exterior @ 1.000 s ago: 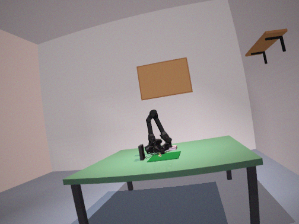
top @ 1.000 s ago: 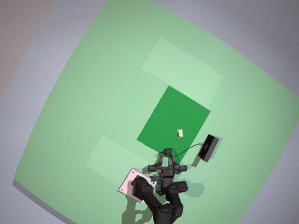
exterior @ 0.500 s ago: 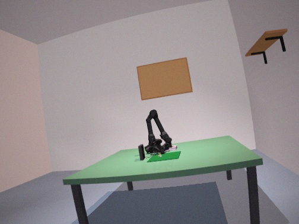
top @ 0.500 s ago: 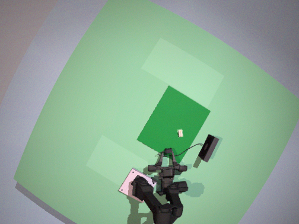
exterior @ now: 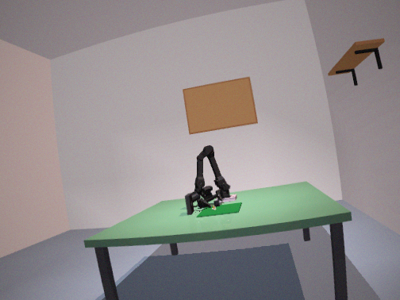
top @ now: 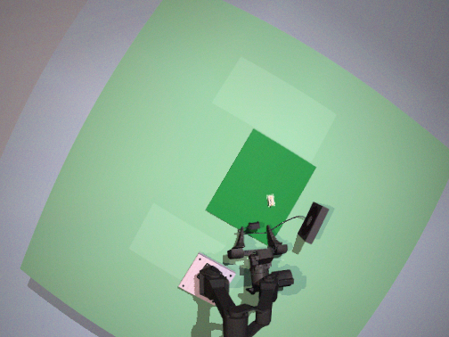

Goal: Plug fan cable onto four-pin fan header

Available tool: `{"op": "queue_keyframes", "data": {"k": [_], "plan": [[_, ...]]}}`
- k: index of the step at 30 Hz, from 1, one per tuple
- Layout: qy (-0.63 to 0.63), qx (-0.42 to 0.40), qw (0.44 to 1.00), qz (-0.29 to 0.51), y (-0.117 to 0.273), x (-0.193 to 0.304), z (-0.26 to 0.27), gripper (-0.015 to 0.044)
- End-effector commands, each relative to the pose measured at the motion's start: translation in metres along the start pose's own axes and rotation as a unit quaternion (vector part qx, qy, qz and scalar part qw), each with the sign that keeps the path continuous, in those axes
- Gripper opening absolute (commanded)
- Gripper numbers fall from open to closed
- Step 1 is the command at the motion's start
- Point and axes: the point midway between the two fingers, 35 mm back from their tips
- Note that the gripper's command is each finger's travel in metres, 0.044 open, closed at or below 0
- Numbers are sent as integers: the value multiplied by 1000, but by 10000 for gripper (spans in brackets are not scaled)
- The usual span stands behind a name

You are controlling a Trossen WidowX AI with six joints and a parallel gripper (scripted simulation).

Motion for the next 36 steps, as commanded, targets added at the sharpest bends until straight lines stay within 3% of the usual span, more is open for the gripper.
{"op": "queue_keyframes", "data": {"k": [1, 7, 13, 21, 29, 36], "plan": [[-100, 5, 989, 111, 1, -15, -24, 440], [-276, 63, 924, 258, 1, -43, -30, 440], [-384, 172, 829, 369, -4, -86, -14, 440], [-397, 245, 787, 404, -5, -115, -2, 440], [-264, 312, 785, 466, -1, -173, 26, 440], [-204, 284, 800, 487, -2, -177, 27, 440]]}}
Point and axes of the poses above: the point midway between the two fingers, 35 mm back from their tips, its own y axis back along the fingers, its own z axis across the jaws, x = y × z
